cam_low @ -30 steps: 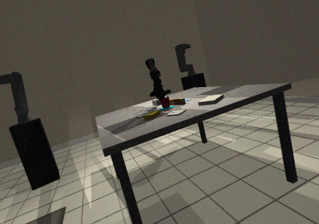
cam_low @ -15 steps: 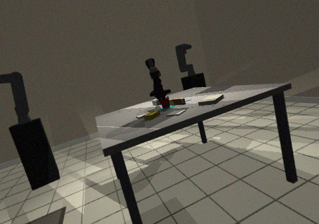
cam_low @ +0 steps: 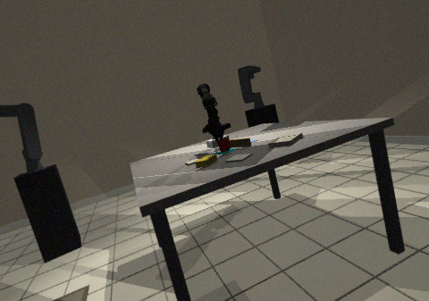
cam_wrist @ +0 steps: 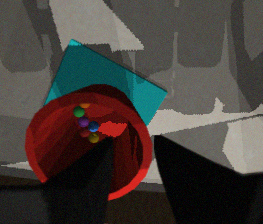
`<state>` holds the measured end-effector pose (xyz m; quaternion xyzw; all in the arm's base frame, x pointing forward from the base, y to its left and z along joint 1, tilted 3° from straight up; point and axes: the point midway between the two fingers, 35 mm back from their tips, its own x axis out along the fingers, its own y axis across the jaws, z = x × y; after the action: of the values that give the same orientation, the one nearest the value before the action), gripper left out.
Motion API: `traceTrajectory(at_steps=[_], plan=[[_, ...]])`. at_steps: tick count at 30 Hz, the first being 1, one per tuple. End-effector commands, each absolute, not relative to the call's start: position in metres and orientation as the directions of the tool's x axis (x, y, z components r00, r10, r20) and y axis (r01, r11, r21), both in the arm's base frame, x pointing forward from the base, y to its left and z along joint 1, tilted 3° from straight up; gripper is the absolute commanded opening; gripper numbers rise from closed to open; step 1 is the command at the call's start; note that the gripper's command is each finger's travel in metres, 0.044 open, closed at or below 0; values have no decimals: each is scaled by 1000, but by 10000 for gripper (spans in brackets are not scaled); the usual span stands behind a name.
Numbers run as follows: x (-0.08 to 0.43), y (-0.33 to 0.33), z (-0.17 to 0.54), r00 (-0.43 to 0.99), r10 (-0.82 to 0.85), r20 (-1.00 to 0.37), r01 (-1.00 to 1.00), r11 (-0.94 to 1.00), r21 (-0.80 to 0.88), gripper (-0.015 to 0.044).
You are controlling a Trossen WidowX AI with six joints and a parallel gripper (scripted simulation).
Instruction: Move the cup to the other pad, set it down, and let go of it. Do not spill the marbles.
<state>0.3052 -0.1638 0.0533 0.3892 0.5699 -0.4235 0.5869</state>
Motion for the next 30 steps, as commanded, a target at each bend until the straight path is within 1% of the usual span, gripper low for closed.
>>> traceTrajectory(at_steps=[1,19,30], plan=[[306,-164,61,-6,-56,-998,941,336,-25,128],[306,-162,83,-9,-56,-998,941,338,-27,128],[307,-162,83,-9,-53,-999,940,340,-26,416]])
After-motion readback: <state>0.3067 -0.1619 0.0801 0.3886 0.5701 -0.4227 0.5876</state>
